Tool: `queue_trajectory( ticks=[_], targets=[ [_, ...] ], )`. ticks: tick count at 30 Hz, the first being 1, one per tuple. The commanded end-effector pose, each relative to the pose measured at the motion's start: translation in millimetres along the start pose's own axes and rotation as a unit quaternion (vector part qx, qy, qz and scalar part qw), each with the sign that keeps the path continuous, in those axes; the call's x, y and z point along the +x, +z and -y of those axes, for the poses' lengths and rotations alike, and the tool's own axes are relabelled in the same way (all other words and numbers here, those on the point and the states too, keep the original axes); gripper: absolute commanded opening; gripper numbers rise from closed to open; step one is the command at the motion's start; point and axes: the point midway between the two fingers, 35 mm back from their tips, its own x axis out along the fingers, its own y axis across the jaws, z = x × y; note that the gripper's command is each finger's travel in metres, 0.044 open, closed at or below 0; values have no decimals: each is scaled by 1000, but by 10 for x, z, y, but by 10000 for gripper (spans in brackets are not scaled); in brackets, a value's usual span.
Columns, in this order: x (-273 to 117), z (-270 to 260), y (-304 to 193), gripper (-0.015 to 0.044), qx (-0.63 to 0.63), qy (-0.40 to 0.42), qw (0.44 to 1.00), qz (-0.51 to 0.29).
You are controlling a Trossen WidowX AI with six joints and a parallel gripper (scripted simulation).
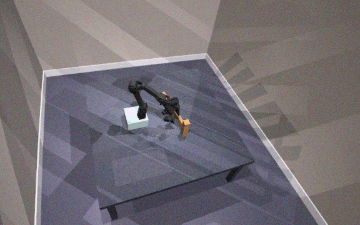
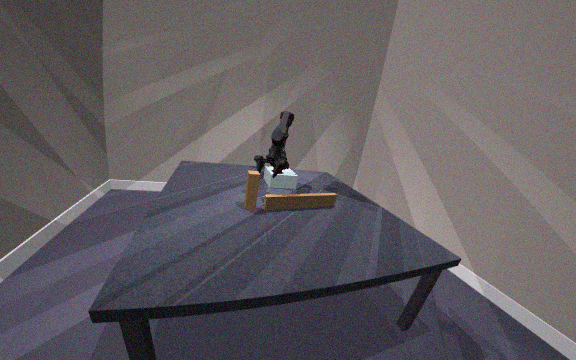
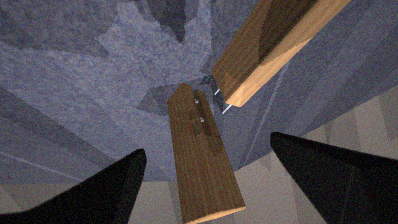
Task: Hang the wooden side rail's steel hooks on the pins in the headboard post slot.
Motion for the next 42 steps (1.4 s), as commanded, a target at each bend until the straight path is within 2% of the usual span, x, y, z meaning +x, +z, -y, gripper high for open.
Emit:
queue_trajectory(
  ticks=[1, 7, 14, 27, 42],
  targets=[
    [34, 29, 40, 440, 197, 15, 980, -17],
    [55, 69, 68, 440, 406, 20, 912, -44],
    [68, 117, 100, 440, 625, 8, 777, -77],
    [68, 179, 139, 440, 822, -31, 558, -110],
    [47, 247, 183, 440, 956, -99, 248, -119]
  ],
)
